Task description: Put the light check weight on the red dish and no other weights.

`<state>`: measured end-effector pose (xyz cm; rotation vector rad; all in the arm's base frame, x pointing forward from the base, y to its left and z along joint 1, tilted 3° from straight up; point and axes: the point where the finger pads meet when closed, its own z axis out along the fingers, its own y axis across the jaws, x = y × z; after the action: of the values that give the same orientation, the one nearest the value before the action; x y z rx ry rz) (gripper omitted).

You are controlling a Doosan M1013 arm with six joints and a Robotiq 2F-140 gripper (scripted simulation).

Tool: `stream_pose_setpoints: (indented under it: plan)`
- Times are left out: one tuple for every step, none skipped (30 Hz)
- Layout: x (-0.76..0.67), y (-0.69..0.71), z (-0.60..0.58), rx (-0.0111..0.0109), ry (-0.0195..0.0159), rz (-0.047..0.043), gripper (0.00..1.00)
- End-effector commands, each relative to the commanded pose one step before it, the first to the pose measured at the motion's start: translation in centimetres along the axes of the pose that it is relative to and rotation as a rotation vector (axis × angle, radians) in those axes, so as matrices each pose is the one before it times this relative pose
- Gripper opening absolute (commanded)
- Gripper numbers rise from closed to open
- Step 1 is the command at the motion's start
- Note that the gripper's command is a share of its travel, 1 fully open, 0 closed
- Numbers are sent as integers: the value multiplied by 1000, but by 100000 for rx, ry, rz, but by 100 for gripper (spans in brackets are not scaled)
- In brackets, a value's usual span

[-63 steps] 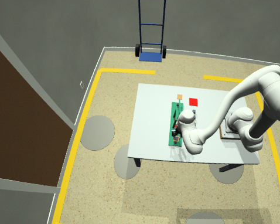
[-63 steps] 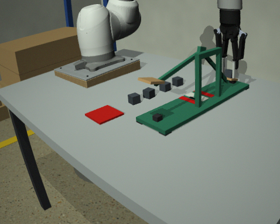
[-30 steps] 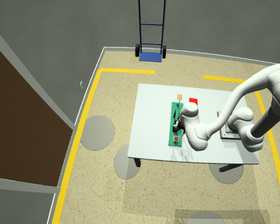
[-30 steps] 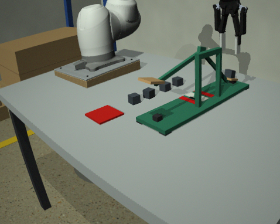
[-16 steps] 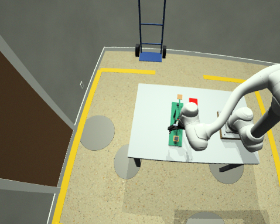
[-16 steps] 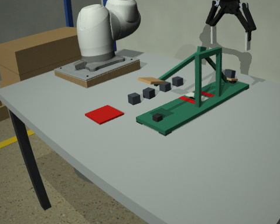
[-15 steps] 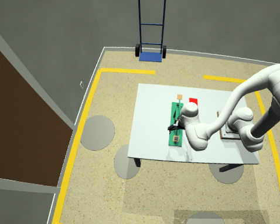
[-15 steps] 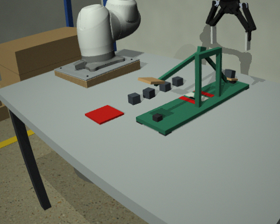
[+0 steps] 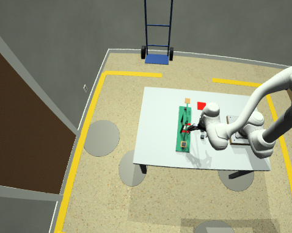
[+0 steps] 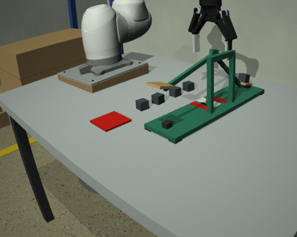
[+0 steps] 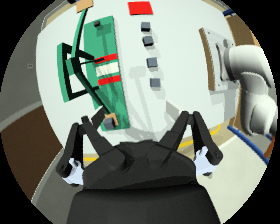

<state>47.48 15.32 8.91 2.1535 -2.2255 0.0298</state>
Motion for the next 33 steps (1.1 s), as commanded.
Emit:
stream_pose_setpoints:
  plan:
    - [2571,3723,957,523,-260,2055,100]
    - [1363,2336,813,-4,-7,1334,100]
    - [0,0,0,0,0,0,100]
    - [651,1144,413,-2,-4,648,100]
    - [0,0,0,0,0,0,100]
    - [0,0,0,0,0,0,100]
    - [115,204,75,0,-1,115,100]
    - [0,0,0,0,0,0,35]
    - [0,0,0,0,0,0,35]
    - [0,0,0,0,0,0,35]
    - [0,0,0,0,0,0,35]
    - [0,0,0,0,0,0,35]
    - [0,0,0,0,0,0,35]
    - [0,0,0,0,0,0,35]
    - [0,0,0,0,0,0,35]
    - [0,0,0,0,0,0,35]
    - [0,0,0,0,0,0,35]
    - [0,0,0,0,0,0,35]
    - [0,0,0,0,0,0,35]
    - [0,0,0,0,0,0,35]
    - [0,0,0,0,0,0,35]
    - [0,0,0,0,0,0,35]
    - [0,0,0,0,0,0,35]
    - [0,0,0,0,0,0,35]
    - [0,0,0,0,0,0,35]
    - [0,0,0,0,0,0,35]
    - [0,0,0,0,0,0,35]
    - [0,0,0,0,0,0,35]
    - [0,0,0,0,0,0,35]
    - [0,0,0,0,0,0,35]
    - [0,0,0,0,0,0,35]
    - [0,0,0,0,0,0,35]
    - [0,0,0,0,0,0,35]
